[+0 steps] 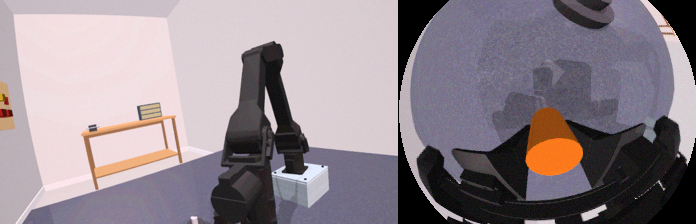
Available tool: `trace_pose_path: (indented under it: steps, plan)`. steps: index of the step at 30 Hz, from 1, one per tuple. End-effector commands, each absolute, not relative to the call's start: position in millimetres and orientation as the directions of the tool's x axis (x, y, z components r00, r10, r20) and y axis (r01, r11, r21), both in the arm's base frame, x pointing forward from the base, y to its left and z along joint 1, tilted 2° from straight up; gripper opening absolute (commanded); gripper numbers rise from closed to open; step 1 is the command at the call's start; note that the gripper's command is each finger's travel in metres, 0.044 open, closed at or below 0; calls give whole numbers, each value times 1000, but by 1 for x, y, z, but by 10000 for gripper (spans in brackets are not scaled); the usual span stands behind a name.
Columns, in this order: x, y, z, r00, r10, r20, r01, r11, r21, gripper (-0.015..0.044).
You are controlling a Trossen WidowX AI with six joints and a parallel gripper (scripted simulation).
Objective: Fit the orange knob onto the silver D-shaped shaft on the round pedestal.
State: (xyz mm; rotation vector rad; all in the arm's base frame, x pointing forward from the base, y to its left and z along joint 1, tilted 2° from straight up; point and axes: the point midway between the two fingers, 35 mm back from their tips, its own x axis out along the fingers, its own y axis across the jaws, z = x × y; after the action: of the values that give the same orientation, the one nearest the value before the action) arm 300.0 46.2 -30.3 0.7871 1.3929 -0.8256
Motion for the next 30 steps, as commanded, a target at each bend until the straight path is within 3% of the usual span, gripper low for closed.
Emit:
trace_pose_path:
  steps: [1,4,20,27,30]
  plan:
    - [300,46,-30,5,-31,-999,862,507,-11,157]
    - [300,46,-30,5,-31,-999,862,507,-11,236]
    - [300,46,-30,5,-31,-999,862,507,-11,240]
    - [299,49,49,14,-33,-999,864,503,-4,424]
    - [299,49,51,14,-33,-999,864,503,-4,440]
